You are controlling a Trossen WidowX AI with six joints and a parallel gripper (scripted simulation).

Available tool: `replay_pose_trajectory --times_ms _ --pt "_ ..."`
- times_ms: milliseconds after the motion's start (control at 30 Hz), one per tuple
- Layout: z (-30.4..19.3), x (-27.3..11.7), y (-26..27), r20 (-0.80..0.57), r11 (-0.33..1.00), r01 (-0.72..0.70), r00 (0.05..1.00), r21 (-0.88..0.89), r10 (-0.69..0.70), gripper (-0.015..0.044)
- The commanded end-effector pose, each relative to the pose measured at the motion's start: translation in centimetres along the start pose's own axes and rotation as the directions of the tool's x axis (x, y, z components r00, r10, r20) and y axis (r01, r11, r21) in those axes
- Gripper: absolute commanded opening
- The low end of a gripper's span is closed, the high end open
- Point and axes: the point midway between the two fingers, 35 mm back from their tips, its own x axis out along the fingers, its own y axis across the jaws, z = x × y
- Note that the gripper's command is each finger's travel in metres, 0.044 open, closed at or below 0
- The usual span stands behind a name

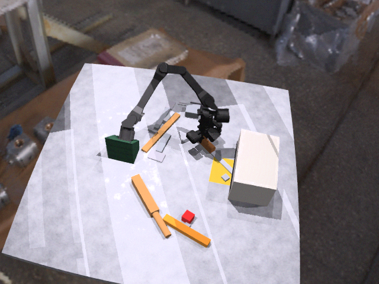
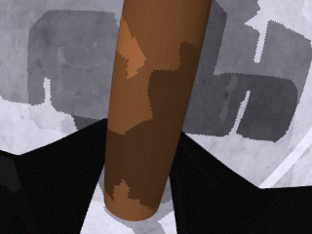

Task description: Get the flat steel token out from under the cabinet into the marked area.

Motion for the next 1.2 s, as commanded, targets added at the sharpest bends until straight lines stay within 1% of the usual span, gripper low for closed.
replay_pose_trajectory --times_ms 0,367,1167 --pt "0.9 0.0 0.1 0.004 1.000 -0.002 1.000 -0.005 0.002 0.0000" --pt "2.4 0.0 0.1 0.004 1.000 -0.002 1.000 -0.005 0.002 0.0000" --pt "2.4 0.1 -1.7 0.004 1.000 -0.001 1.000 -0.004 0.001 0.0000"
